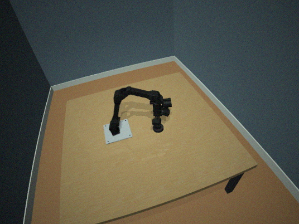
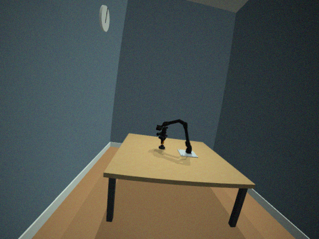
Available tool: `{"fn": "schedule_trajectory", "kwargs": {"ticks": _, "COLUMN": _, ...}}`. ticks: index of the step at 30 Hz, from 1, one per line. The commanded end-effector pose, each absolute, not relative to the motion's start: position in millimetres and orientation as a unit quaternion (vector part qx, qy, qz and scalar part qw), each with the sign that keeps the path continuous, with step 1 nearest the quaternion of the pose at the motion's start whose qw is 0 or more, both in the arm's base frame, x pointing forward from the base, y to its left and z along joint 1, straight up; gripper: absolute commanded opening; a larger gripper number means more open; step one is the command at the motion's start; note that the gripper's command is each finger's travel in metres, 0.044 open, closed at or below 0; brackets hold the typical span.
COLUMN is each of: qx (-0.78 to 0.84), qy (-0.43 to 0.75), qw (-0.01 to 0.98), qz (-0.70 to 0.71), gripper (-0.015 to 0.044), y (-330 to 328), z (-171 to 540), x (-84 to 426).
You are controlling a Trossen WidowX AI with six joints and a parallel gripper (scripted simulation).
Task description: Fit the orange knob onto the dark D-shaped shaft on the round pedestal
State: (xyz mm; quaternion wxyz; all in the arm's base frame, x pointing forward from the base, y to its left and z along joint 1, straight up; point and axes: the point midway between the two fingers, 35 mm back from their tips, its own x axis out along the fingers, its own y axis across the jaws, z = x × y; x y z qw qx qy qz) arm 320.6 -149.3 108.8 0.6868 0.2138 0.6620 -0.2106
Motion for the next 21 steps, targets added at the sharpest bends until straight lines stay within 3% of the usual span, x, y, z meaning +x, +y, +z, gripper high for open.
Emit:
{"fn": "schedule_trajectory", "kwargs": {"ticks": 1, "qx": 0.214, "qy": 0.661, "qw": 0.686, "qz": -0.214, "gripper": 0.0, "y": -149.4, "z": 107.6, "x": 319.6}}
{"fn": "schedule_trajectory", "kwargs": {"ticks": 21, "qx": 0.285, "qy": 0.636, "qw": 0.66, "qz": -0.282, "gripper": 0.0, "y": -147.3, "z": 107.6, "x": 313.9}}
